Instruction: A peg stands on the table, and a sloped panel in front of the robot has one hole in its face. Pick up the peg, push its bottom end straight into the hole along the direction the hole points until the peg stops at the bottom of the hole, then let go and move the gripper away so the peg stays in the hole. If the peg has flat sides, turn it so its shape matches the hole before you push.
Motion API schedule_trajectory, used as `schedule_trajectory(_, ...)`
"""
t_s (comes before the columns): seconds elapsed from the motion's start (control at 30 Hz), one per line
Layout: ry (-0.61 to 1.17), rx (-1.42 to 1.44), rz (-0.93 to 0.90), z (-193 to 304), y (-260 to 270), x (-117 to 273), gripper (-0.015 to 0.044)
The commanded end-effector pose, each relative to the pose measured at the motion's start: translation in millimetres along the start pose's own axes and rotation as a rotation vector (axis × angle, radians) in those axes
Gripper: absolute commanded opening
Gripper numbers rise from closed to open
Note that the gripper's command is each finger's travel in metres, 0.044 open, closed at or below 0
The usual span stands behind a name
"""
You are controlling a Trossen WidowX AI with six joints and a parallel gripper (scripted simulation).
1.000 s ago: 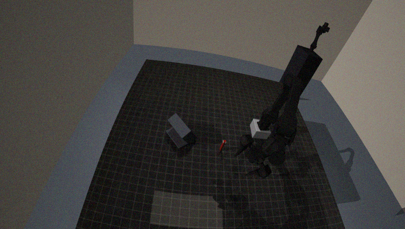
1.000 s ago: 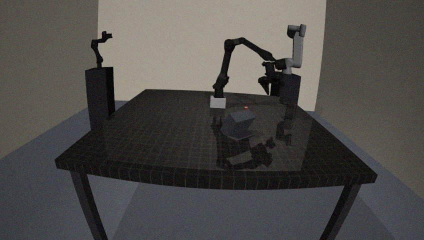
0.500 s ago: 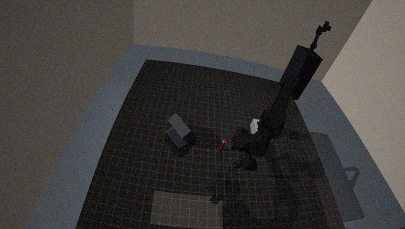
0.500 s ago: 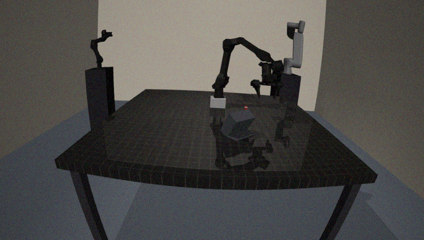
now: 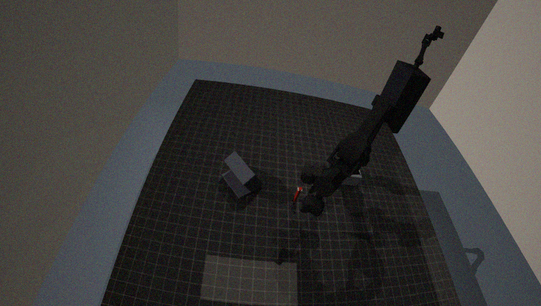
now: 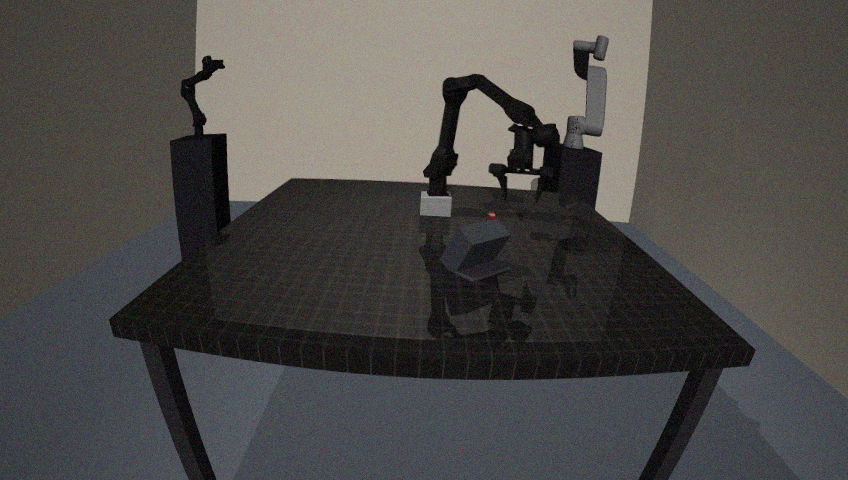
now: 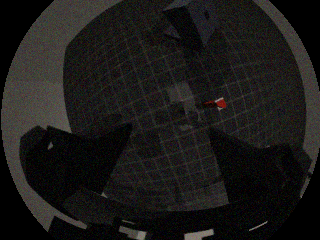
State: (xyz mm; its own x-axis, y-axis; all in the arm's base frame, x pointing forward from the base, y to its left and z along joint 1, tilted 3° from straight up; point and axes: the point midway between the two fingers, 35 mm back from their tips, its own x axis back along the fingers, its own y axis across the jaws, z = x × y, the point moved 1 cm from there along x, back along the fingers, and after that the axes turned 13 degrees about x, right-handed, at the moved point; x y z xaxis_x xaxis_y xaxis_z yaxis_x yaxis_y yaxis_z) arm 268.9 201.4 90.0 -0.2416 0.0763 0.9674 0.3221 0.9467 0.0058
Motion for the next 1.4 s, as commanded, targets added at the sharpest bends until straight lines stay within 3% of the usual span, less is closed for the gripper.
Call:
schedule_trajectory(0.0, 0.027, -0.103, 0.014, -3, -9, -3, 0.0440)
schedule_trajectory(0.9, 0.204, -1.018, 0.162, -26, -76, -19, 0.0440)
schedule_trajectory(1.37, 0.207, -1.041, 0.166, -25, -77, -31, 0.0440)
